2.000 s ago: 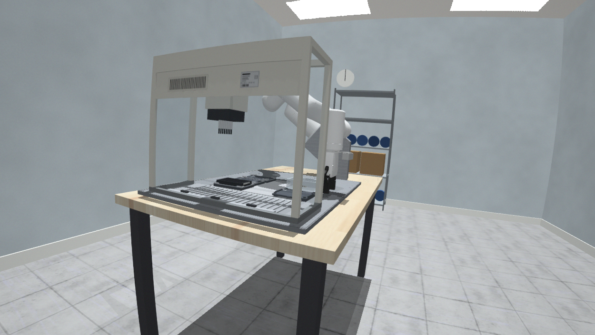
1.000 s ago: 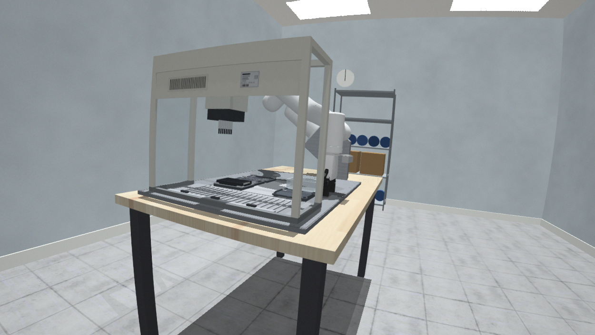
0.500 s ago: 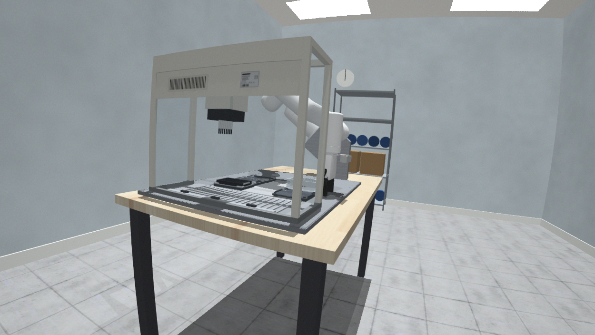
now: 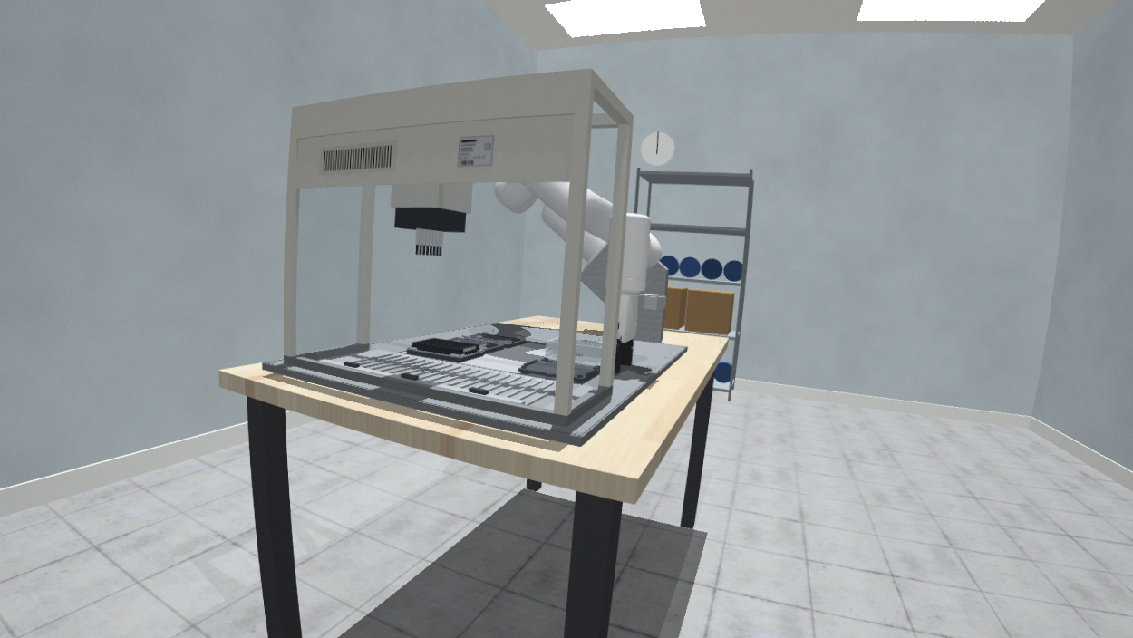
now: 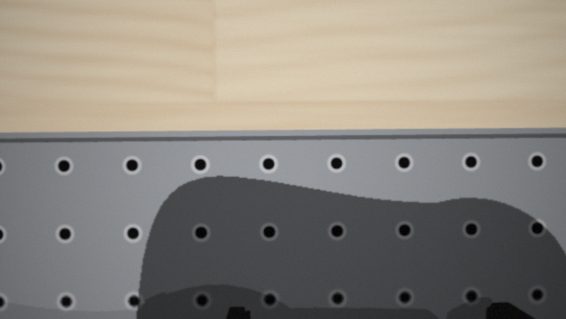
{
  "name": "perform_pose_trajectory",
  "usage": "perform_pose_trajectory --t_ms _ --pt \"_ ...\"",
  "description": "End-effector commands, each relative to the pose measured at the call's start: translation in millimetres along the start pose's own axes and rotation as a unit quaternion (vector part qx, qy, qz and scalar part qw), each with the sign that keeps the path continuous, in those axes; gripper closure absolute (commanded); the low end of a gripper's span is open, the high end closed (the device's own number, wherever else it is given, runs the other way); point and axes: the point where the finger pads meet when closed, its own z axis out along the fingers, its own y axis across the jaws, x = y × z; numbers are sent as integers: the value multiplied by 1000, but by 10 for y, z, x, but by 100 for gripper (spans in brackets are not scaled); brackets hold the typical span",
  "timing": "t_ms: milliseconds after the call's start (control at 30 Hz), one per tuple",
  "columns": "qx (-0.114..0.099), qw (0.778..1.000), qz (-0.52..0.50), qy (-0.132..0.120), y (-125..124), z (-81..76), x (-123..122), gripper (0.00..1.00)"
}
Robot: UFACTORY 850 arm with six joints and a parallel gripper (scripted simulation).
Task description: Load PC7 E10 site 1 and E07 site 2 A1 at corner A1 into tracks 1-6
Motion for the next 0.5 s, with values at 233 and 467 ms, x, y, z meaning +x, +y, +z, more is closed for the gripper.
perform_pose_trajectory --t_ms 233,467 --pt "-1 1000 0 0 7 -8 -48 0" --pt "-1 1000 0 0 7 -8 -83 0"
